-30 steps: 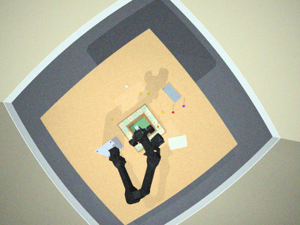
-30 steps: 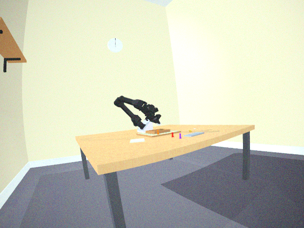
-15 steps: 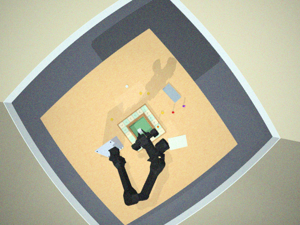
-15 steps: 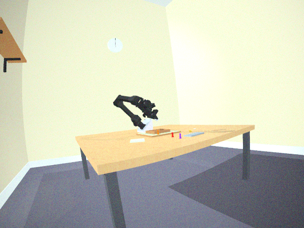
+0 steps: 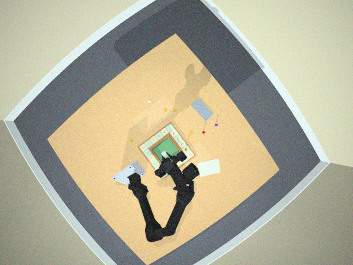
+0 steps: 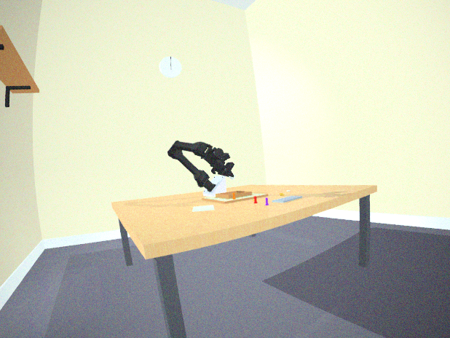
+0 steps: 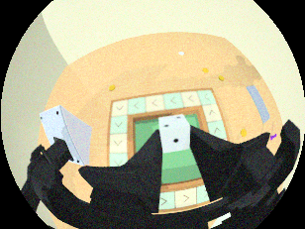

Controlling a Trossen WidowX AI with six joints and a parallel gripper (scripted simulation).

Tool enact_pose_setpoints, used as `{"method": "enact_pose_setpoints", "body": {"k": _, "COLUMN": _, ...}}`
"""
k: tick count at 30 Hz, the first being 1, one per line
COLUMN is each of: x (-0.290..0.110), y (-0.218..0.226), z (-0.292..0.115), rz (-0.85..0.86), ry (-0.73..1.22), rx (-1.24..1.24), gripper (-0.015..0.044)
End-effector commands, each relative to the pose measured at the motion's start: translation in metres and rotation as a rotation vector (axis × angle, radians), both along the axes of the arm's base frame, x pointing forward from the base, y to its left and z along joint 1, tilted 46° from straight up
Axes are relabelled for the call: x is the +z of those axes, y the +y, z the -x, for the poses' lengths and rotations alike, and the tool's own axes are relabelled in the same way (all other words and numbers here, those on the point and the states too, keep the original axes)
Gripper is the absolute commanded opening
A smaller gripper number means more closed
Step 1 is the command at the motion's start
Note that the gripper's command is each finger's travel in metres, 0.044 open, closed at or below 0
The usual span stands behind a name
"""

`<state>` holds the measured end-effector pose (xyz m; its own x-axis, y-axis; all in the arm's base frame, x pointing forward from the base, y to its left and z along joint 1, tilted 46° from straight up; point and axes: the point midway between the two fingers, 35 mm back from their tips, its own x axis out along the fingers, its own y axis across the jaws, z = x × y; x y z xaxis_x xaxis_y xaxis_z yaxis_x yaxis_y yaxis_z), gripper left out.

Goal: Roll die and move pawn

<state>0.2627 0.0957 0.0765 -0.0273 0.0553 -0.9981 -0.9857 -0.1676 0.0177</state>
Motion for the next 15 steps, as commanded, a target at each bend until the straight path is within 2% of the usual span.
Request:
{"method": "enact_pose_setpoints", "body": {"k": 1, "x": 0.0, "y": 0.0, "z": 0.0, "rz": 0.0, "ry": -0.001, "rx": 0.0, "gripper": 0.0184}}
{"method": "enact_pose_setpoints", "body": {"k": 7, "x": 0.026, "y": 0.027, "z": 0.004, "rz": -0.005, "ry": 0.004, "rx": -0.005, "gripper": 0.0341}}
{"method": "enact_pose_setpoints", "body": {"k": 11, "x": 0.026, "y": 0.028, "z": 0.004, "rz": 0.013, "ry": 0.007, "rx": -0.008, "gripper": 0.044}}
{"method": "enact_pose_setpoints", "body": {"k": 13, "x": 0.013, "y": 0.023, "z": 0.007, "rz": 0.152, "ry": 0.025, "rx": -0.025, "gripper": 0.044}}
{"method": "enact_pose_setpoints", "body": {"k": 15, "x": -0.003, "y": 0.016, "z": 0.008, "rz": 0.375, "ry": 0.018, "rx": -0.035, "gripper": 0.044}}
